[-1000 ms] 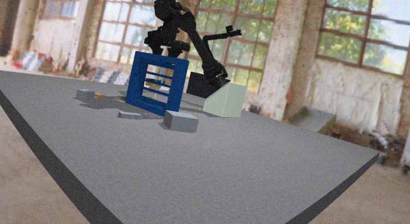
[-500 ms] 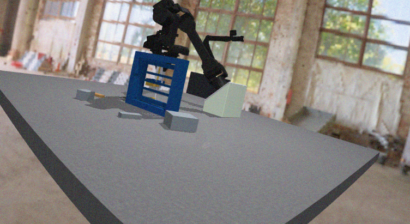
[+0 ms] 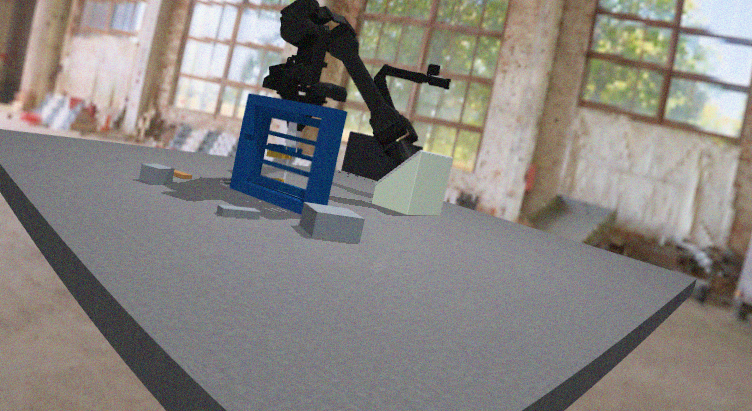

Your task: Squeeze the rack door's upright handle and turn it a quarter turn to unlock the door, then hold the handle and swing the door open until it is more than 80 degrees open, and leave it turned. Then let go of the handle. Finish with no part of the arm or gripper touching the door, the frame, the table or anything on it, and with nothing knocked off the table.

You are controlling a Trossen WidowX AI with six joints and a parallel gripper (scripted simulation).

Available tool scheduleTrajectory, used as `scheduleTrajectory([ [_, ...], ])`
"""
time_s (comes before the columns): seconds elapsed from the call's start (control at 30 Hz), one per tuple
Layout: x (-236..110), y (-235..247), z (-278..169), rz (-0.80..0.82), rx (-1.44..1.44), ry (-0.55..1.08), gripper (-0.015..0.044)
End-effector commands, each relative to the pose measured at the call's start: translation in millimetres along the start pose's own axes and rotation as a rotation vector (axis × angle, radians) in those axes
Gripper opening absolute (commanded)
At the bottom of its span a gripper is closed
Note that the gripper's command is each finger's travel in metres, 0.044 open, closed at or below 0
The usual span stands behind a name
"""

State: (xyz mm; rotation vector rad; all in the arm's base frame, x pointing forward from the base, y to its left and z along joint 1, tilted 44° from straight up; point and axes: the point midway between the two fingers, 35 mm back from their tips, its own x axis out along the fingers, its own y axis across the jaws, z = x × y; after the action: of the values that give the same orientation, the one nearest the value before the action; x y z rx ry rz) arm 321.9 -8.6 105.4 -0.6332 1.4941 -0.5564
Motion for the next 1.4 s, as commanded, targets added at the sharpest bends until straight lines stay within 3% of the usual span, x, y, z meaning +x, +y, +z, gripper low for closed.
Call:
scheduleTrajectory([
  [0.0,1.1,-0.1,-0.4,-0.003,-0.006,0.001,0.0016],
  [1.37,1.2,-0.1,-0.4,-0.003,1.906,-0.002,0.0016],
])
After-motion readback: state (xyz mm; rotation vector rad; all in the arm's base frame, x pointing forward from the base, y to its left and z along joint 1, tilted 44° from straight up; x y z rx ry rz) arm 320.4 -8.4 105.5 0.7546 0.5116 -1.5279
